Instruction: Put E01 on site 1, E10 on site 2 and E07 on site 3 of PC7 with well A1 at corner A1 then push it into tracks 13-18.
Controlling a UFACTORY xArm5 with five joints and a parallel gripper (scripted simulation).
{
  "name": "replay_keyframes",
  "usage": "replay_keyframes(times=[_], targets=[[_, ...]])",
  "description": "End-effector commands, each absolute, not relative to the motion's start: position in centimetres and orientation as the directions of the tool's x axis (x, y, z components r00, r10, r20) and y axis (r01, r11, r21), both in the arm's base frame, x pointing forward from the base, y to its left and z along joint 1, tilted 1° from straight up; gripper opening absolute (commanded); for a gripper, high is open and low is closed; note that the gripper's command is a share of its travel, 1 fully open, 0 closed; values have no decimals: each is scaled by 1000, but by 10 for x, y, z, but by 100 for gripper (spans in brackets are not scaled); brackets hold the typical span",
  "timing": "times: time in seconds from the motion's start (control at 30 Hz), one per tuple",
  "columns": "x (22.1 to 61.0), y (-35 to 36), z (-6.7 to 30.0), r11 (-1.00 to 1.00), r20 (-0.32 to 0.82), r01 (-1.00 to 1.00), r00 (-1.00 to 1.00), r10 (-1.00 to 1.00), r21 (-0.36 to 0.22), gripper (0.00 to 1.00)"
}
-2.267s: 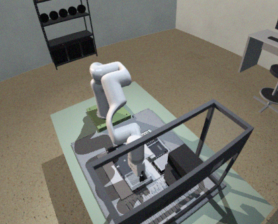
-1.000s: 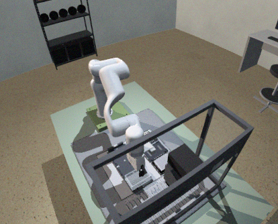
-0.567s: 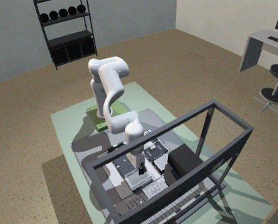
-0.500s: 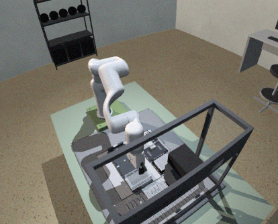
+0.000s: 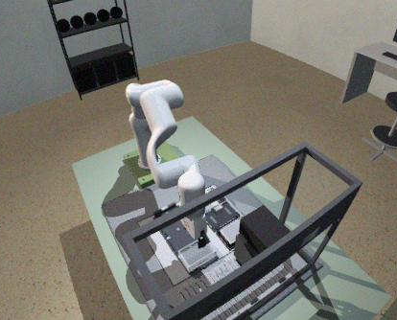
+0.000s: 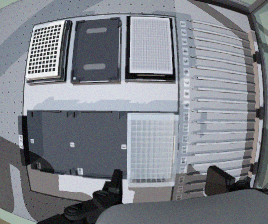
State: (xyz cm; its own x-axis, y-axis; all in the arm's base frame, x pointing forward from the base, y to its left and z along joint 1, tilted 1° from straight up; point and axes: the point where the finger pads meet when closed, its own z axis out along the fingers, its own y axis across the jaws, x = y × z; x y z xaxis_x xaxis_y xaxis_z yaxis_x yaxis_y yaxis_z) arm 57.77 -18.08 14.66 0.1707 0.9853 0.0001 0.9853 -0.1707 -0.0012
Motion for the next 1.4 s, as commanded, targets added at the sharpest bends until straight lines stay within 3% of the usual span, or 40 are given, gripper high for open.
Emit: replay_keyframes(times=[0.0, 1.37], targets=[[580, -176, 148, -172, 19, 985, 172, 985, 7, 100], [609, -5, 126, -172, 21, 985, 172, 985, 7, 100]])
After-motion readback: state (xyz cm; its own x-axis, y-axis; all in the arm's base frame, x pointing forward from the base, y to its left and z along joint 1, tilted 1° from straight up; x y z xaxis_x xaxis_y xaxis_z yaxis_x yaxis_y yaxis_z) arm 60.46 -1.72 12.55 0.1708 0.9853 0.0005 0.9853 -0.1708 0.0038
